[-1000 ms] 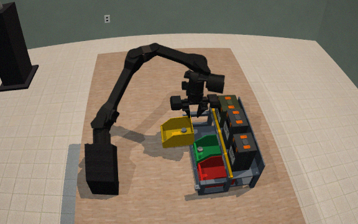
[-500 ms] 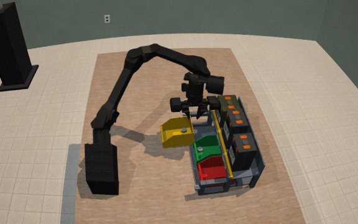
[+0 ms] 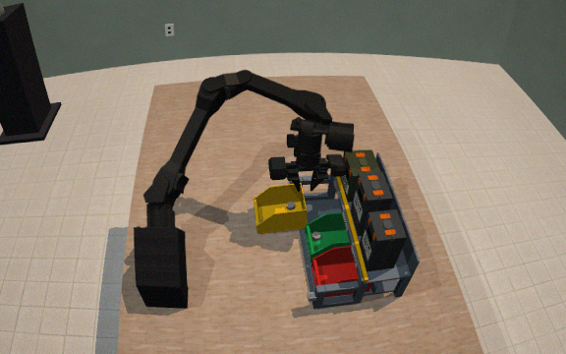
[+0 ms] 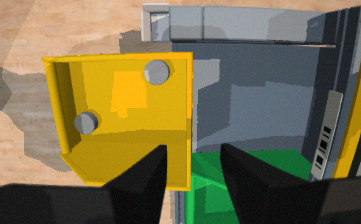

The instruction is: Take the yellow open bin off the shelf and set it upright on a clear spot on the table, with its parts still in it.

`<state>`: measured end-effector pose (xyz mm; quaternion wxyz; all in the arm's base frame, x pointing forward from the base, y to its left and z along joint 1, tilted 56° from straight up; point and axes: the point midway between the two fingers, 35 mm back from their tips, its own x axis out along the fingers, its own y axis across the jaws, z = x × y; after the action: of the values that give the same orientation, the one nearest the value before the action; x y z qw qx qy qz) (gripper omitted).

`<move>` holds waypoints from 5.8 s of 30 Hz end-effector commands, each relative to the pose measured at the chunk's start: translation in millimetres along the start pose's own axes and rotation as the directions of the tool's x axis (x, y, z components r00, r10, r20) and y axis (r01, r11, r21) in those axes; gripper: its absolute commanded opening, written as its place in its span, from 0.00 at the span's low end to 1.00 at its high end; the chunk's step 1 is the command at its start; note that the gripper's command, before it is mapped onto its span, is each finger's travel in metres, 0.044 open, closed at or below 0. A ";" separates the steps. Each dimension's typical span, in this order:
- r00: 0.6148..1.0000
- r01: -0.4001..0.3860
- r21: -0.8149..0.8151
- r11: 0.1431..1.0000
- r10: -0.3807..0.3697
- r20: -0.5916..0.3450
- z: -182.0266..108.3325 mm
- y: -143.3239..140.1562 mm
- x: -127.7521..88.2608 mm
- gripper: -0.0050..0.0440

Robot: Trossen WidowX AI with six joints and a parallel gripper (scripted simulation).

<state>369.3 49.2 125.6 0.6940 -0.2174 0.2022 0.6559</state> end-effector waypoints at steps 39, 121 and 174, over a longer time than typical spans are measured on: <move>1.000 0.010 -0.011 1.000 -0.010 -0.001 3.6 -0.6 21.1 0.41; 1.000 0.010 -0.012 1.000 -0.010 0.001 7.2 0.1 42.2 0.41; 1.000 0.010 -0.010 1.000 -0.010 -0.001 6.6 0.1 41.5 0.10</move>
<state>370.1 87.9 102.3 0.6941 -0.2161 0.2034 0.6559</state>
